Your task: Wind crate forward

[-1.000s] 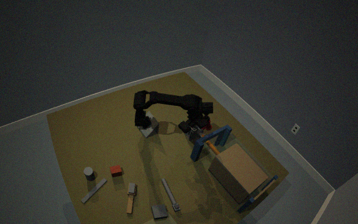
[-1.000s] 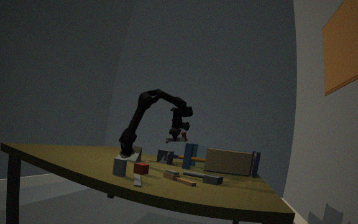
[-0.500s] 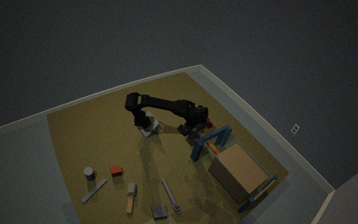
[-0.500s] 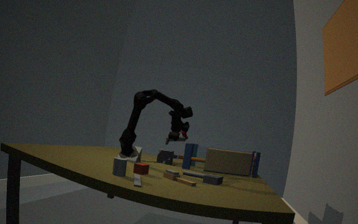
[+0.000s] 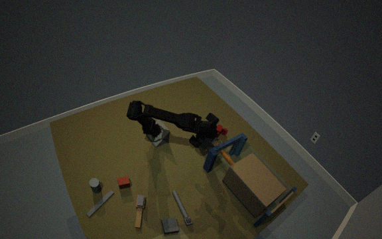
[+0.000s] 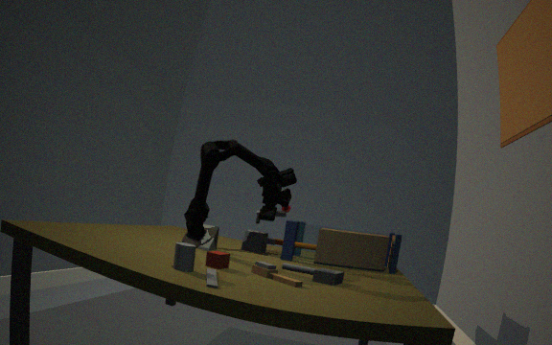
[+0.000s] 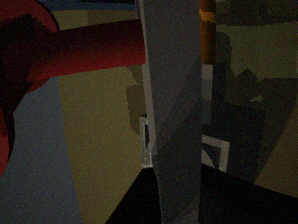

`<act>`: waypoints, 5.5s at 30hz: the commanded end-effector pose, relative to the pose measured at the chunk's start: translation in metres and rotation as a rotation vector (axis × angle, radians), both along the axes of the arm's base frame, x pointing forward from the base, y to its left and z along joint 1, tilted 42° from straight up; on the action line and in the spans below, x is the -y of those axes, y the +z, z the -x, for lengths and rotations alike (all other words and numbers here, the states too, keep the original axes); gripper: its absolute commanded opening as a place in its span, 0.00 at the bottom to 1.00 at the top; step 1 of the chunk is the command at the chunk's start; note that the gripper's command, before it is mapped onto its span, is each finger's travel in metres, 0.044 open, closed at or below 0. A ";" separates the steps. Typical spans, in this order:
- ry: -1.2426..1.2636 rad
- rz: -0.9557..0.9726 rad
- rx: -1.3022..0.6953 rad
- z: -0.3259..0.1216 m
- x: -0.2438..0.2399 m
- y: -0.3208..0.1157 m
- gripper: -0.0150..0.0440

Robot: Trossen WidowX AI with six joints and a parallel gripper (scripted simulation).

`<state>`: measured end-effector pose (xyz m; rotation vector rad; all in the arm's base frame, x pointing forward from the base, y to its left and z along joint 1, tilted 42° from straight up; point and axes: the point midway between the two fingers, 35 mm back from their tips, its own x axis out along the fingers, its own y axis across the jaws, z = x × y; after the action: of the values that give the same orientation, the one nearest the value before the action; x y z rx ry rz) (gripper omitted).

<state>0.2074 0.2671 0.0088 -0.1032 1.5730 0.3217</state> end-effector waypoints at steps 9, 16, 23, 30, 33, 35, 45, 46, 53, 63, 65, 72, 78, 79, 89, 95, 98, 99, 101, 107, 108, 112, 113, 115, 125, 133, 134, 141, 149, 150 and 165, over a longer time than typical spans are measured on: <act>0.004 -0.192 -0.044 0.000 -0.002 0.002 0.25; 0.002 -0.304 -0.071 0.000 -0.002 0.002 0.25; 0.001 -0.422 -0.100 0.000 -0.001 0.002 0.25; 0.000 -0.529 -0.126 0.000 -0.001 0.001 0.25; -0.001 -0.577 -0.137 0.000 -0.001 0.001 0.25; -0.002 -0.615 -0.147 0.000 -0.001 0.001 0.25; -0.002 -0.674 -0.161 0.000 -0.001 0.001 0.25; -0.002 -0.674 -0.161 0.000 -0.001 0.001 0.25; -0.010 -0.660 -0.157 0.002 -0.004 -0.008 0.25; -0.011 -0.665 -0.158 0.024 -0.027 -0.045 0.25; -0.011 -0.665 -0.158 0.024 -0.027 -0.045 0.25; -0.029 -0.681 -0.190 0.021 -0.027 -0.057 0.25; -0.030 -0.681 -0.191 0.019 -0.024 -0.061 0.25; -0.030 -0.681 -0.191 0.019 -0.023 -0.063 0.25; -0.030 -0.681 -0.191 0.018 -0.014 -0.072 0.25; -0.030 -0.681 -0.191 0.017 -0.011 -0.075 0.25; -0.030 -0.681 -0.191 0.017 -0.011 -0.075 0.25; -0.030 -0.681 -0.191 0.017 -0.011 -0.075 0.25; -0.030 -0.681 -0.191 0.017 -0.011 -0.075 0.25; -0.031 -0.682 -0.189 0.017 -0.007 -0.074 0.25; -0.031 -0.682 -0.189 0.017 -0.006 -0.074 0.25; -0.032 -0.682 -0.187 0.017 -0.004 -0.073 0.25; -0.032 -0.682 -0.186 0.017 -0.003 -0.073 0.25; -0.033 -0.683 -0.185 0.017 -0.002 -0.073 0.25; -0.036 -0.684 -0.179 0.017 0.003 -0.076 0.25; -0.039 -0.685 -0.174 0.016 0.006 -0.079 0.25; -0.039 -0.685 -0.173 0.016 0.006 -0.080 0.25; -0.045 -0.677 -0.171 0.016 0.007 -0.081 0.25; -0.046 -0.676 -0.171 0.017 0.007 -0.083 0.25; -0.046 -0.676 -0.171 0.017 0.007 -0.083 0.25; -0.044 -0.679 -0.170 0.016 0.007 -0.082 0.39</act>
<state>0.1918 0.2602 -0.0740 0.4927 1.5490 0.8230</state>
